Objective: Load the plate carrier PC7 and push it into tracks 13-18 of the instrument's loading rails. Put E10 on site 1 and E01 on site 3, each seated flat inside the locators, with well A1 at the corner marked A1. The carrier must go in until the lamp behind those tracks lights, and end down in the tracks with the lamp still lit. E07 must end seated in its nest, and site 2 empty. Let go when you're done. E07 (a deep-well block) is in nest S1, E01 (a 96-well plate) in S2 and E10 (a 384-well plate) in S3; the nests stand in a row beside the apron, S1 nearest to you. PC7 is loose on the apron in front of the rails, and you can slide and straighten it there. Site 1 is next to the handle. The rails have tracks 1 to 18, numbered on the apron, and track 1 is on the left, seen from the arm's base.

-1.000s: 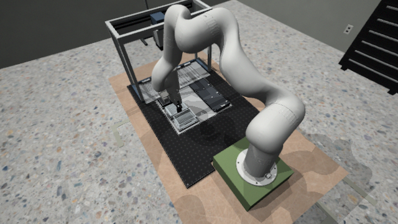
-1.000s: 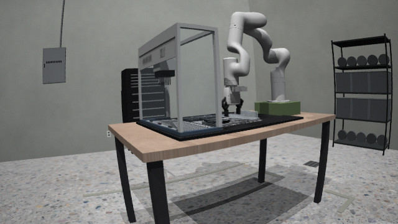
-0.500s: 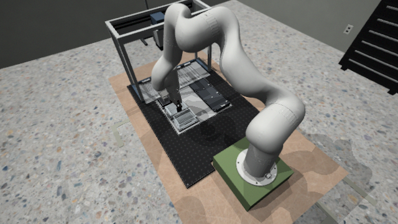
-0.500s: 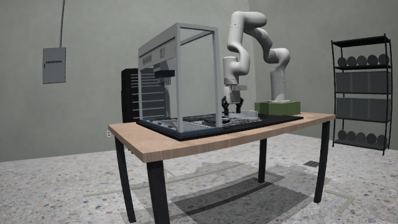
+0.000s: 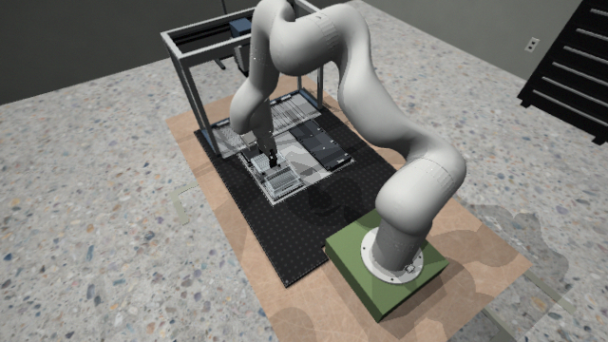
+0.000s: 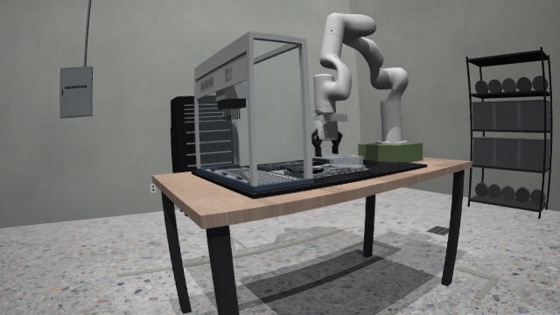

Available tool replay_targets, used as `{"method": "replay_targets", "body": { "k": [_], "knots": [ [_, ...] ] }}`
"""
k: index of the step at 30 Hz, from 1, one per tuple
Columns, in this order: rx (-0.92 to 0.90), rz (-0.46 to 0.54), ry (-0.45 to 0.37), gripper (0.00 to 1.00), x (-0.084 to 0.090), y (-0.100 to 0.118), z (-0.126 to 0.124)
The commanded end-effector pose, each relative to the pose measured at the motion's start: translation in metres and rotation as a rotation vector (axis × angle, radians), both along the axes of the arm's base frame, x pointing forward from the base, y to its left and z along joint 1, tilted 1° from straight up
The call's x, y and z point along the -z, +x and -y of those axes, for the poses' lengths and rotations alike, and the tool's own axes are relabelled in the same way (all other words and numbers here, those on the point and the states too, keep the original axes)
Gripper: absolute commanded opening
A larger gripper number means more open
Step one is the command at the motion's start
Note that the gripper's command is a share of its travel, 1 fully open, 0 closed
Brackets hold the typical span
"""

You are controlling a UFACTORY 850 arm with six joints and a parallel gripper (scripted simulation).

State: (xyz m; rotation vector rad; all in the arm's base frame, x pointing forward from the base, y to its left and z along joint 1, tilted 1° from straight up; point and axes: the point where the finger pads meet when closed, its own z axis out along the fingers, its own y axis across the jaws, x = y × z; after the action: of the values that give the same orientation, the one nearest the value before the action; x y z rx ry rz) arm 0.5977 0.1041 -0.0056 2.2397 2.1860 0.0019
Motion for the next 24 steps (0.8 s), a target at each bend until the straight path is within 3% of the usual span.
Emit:
{"method": "replay_targets", "body": {
  "k": [1, 24],
  "knots": [
    [0.000, 0.002, 0.000, 0.00, -0.006, 0.001, 0.000],
    [0.000, 0.002, 0.000, 0.00, -0.041, 0.000, 0.000]
  ]
}}
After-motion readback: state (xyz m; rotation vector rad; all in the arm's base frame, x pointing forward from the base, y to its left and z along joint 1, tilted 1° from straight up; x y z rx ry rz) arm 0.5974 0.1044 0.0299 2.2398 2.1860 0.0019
